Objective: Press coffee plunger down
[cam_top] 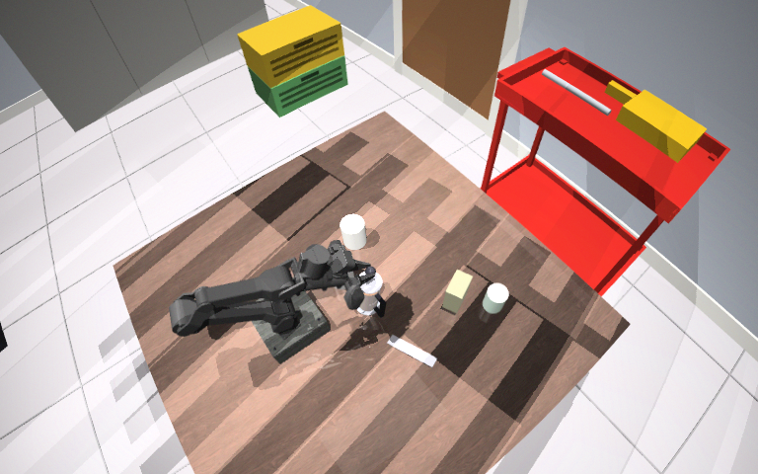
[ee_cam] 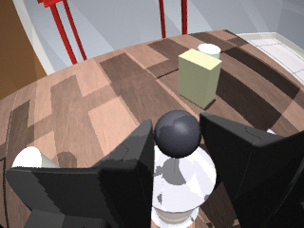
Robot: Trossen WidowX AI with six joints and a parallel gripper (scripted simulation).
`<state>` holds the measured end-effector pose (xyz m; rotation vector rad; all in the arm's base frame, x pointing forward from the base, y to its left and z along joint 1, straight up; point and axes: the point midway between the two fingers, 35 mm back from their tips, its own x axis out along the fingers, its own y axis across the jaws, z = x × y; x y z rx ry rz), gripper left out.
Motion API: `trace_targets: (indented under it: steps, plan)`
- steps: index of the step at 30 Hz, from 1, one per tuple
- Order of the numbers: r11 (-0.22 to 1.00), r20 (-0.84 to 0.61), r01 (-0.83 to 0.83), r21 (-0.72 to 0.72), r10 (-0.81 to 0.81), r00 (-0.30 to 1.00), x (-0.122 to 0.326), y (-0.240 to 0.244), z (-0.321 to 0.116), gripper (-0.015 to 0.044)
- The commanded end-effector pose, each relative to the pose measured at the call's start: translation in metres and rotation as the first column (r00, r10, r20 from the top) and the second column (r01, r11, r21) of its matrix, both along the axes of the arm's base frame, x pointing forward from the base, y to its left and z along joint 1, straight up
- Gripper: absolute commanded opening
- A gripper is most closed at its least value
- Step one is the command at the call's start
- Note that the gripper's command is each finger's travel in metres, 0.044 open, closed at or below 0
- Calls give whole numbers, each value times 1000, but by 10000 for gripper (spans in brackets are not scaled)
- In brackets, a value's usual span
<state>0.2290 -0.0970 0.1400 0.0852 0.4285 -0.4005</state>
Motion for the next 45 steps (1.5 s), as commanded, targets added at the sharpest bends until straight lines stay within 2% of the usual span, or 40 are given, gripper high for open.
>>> trace_targets:
  steps: [1,45]
  plan:
    - [1000,-71,-3,25,5,997,-2,1,-28,118]
    - [1000,-70,-3,24,5,998,13,-6,-25,118]
